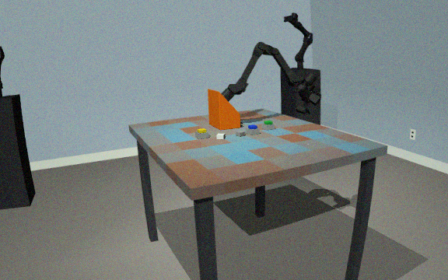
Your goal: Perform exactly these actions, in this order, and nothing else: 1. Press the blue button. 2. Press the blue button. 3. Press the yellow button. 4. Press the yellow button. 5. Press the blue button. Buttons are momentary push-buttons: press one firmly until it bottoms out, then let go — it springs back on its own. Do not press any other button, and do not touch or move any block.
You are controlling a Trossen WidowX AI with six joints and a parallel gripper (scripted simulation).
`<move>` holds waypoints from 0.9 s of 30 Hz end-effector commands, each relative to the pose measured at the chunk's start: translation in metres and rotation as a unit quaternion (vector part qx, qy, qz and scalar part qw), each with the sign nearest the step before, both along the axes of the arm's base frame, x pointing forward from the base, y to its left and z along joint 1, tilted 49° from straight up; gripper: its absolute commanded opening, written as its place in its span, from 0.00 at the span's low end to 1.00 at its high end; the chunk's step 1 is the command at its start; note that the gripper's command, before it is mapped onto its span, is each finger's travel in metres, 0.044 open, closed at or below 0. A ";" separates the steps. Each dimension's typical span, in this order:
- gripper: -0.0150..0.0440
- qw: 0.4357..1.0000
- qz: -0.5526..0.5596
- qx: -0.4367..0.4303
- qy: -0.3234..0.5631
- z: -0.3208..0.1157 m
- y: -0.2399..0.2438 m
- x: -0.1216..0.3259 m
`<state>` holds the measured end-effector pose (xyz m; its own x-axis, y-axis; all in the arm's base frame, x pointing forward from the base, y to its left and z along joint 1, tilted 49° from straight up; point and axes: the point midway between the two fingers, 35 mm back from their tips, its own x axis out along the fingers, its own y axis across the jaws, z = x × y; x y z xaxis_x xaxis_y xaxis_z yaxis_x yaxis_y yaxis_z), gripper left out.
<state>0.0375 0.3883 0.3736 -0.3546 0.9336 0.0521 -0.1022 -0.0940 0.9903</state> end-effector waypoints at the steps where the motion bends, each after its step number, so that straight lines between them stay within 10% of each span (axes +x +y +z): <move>1: 0.93 0.996 -0.061 -0.038 -0.052 -0.032 -0.002 0.053; 14: 0.93 0.943 -0.197 -0.225 -0.145 -0.162 -0.090 0.206; 27: 0.93 0.895 -0.203 -0.372 -0.135 -0.262 -0.226 0.252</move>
<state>0.2900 0.1905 0.1285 0.1364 0.7538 -0.6428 -0.2475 0.6542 0.7147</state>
